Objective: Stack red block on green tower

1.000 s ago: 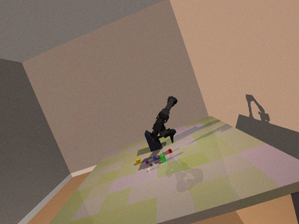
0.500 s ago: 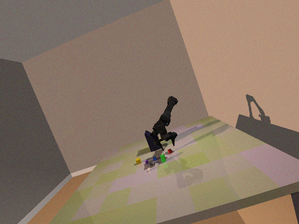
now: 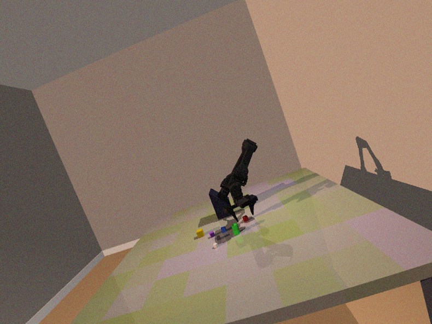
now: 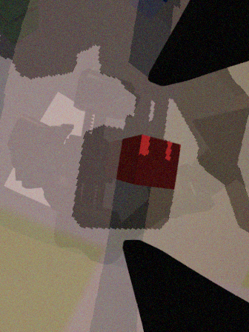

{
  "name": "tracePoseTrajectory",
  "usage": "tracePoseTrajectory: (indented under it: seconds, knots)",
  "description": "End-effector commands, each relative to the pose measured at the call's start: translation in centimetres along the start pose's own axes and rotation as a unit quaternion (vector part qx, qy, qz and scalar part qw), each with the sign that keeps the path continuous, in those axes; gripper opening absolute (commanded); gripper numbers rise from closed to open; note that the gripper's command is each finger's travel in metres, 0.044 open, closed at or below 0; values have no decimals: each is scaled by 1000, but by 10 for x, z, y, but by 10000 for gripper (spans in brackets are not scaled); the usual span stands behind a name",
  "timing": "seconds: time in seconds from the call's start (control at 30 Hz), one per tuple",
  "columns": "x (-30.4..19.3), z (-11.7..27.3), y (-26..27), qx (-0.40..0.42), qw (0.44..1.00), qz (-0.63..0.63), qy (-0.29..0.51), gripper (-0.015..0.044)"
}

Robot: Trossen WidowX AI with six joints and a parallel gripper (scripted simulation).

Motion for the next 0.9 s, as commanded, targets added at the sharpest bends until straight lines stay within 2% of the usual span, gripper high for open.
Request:
tracePoseTrajectory:
  seconds: [0.0, 0.5, 0.87]
  knots:
    - [-2, -5, 0, 4, 1000, -5, 4, 440]
    - [-2, -5, 0, 4, 1000, -5, 4, 440]
    - [-2, -5, 0, 4, 1000, -5, 4, 151]
Point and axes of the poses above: the point midway between the two fingers, 35 mm back from their tips, its own z axis back along the fingers, its own y axis across the jaws, x = y × z, the point moved 10 cm from there along z, back along the fingers, and after that the axes turned 1 degree about -z, right-handed, at the moved point
